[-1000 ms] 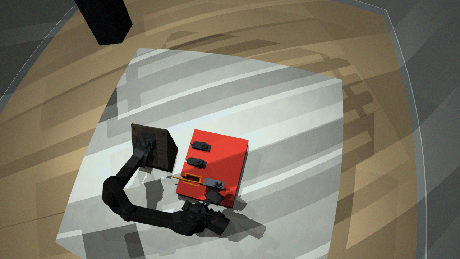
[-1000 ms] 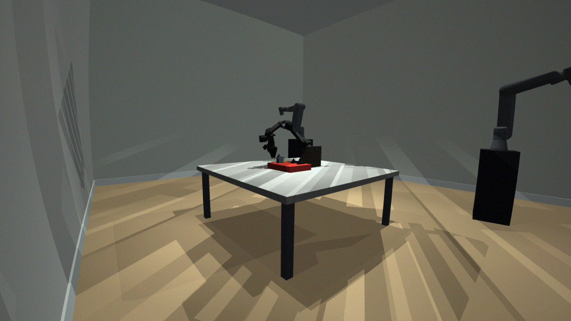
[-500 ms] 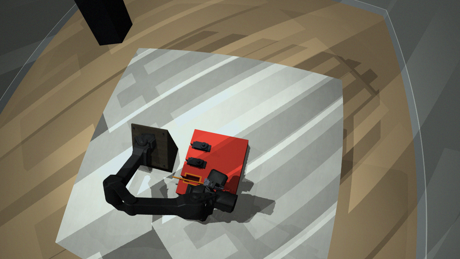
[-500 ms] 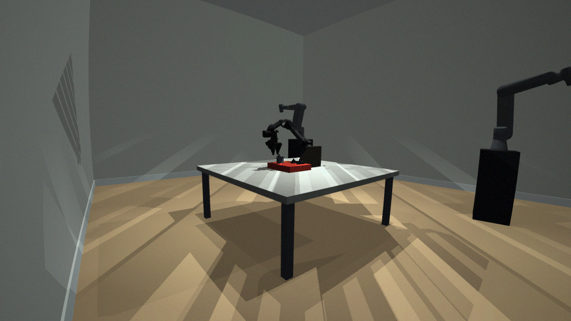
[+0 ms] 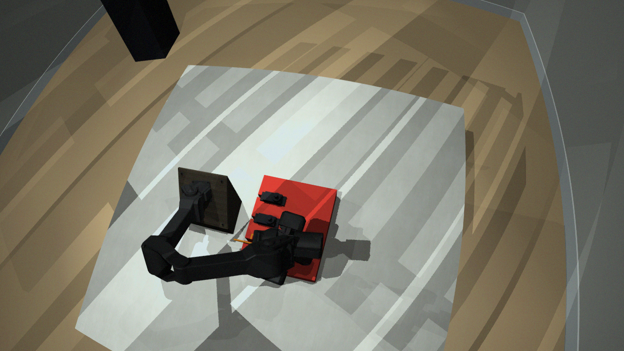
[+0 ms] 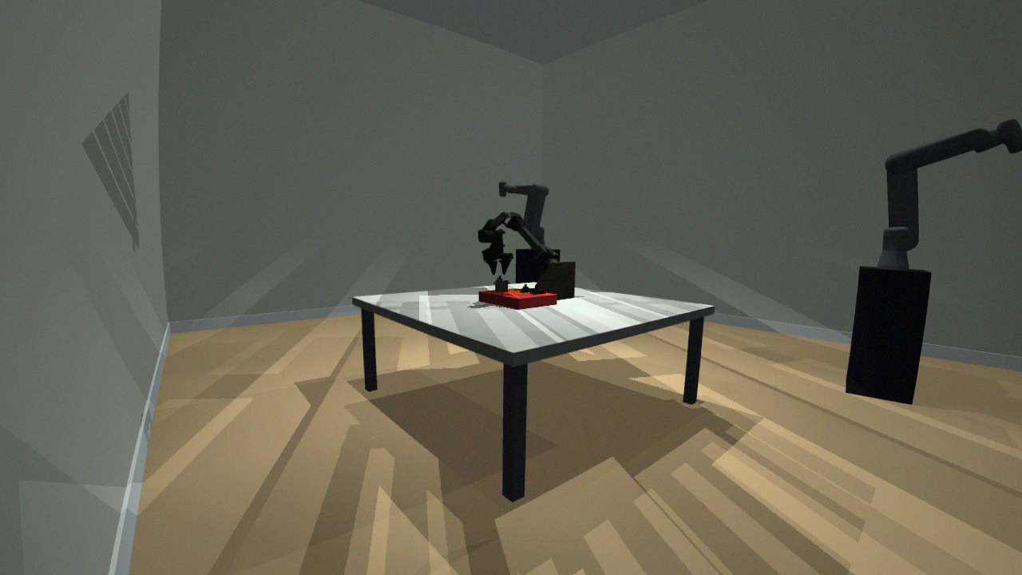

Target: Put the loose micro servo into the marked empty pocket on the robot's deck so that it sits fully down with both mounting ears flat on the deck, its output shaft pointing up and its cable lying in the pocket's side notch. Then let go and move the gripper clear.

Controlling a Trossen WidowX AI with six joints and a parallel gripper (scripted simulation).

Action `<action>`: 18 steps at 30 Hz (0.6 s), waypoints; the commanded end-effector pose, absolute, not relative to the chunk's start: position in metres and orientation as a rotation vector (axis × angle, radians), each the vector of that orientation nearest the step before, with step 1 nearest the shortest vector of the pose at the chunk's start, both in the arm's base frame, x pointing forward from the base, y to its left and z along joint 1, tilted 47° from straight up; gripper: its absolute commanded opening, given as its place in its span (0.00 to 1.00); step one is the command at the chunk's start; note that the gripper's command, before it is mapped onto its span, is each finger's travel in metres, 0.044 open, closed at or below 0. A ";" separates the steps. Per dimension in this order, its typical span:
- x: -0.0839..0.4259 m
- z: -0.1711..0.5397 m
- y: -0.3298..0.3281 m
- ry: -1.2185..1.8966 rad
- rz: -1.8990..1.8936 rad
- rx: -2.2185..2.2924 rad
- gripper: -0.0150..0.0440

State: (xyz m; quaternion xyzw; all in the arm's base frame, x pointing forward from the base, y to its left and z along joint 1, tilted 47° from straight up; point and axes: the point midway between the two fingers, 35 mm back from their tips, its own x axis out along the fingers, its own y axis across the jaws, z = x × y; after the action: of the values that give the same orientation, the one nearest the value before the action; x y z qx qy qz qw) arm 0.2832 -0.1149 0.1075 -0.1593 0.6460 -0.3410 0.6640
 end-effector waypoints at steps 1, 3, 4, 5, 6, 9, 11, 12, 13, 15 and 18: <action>0.276 0.098 -0.096 1.496 -0.759 -0.480 1.00; 0.273 0.096 -0.089 1.504 -0.754 -0.528 1.00; 0.273 0.096 -0.088 1.505 -0.754 -0.535 1.00; 0.273 0.096 -0.088 1.505 -0.754 -0.535 1.00; 0.273 0.096 -0.088 1.505 -0.754 -0.535 1.00; 0.272 0.093 -0.091 1.505 -0.754 -0.535 1.00; 0.272 0.087 -0.098 1.505 -0.754 -0.535 1.00; 0.272 0.084 -0.101 1.504 -0.754 -0.535 1.00; 0.271 0.081 -0.104 1.504 -0.754 -0.535 1.00; 0.270 0.078 -0.107 1.504 -0.755 -0.535 1.00; 0.270 0.078 -0.108 1.504 -0.755 -0.535 1.00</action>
State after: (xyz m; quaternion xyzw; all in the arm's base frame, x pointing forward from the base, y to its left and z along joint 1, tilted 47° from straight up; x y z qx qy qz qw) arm 0.2707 -0.1046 0.0803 -0.2304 0.6585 -0.3301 0.6358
